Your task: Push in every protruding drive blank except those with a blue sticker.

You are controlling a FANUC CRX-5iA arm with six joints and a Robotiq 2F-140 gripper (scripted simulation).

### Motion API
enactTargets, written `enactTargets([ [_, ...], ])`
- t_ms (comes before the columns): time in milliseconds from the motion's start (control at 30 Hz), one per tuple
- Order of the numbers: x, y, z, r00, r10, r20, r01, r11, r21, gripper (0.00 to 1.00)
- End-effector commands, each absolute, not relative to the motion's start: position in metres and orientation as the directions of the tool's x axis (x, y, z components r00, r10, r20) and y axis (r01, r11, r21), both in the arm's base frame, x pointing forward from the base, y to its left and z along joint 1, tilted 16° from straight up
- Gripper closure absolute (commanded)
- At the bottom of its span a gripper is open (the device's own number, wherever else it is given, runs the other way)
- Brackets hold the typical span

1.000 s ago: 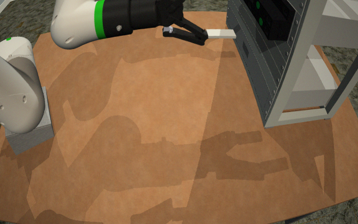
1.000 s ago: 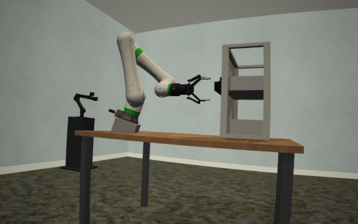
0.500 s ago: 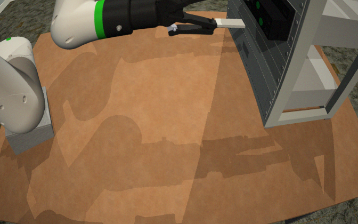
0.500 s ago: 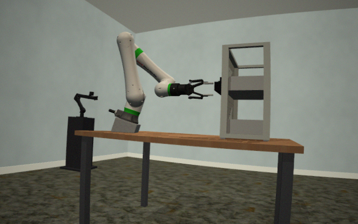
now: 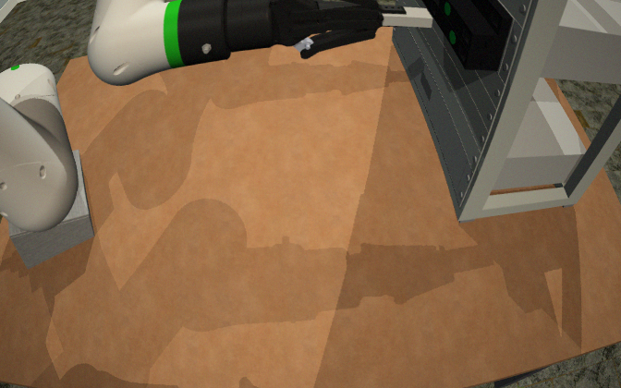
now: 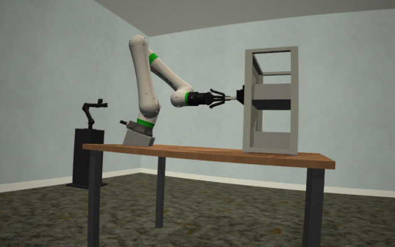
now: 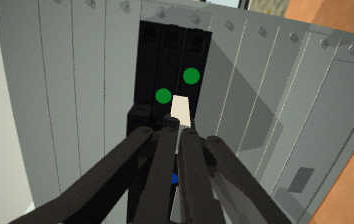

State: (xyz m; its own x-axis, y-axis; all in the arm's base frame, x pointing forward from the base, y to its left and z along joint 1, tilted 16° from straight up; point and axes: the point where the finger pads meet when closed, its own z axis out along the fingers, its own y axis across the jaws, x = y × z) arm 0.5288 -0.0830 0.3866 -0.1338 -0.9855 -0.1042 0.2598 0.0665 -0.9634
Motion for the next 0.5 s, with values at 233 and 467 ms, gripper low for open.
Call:
enactTargets([
  [233, 0.5288, -0.083, 0.3869, -0.134, -0.986, -0.104, 0.26, 0.067, -0.963, 1.0],
  [467, 0.5284, -0.0816, 0.3877, -0.134, -0.986, -0.104, 0.26, 0.066, -0.963, 1.0],
])
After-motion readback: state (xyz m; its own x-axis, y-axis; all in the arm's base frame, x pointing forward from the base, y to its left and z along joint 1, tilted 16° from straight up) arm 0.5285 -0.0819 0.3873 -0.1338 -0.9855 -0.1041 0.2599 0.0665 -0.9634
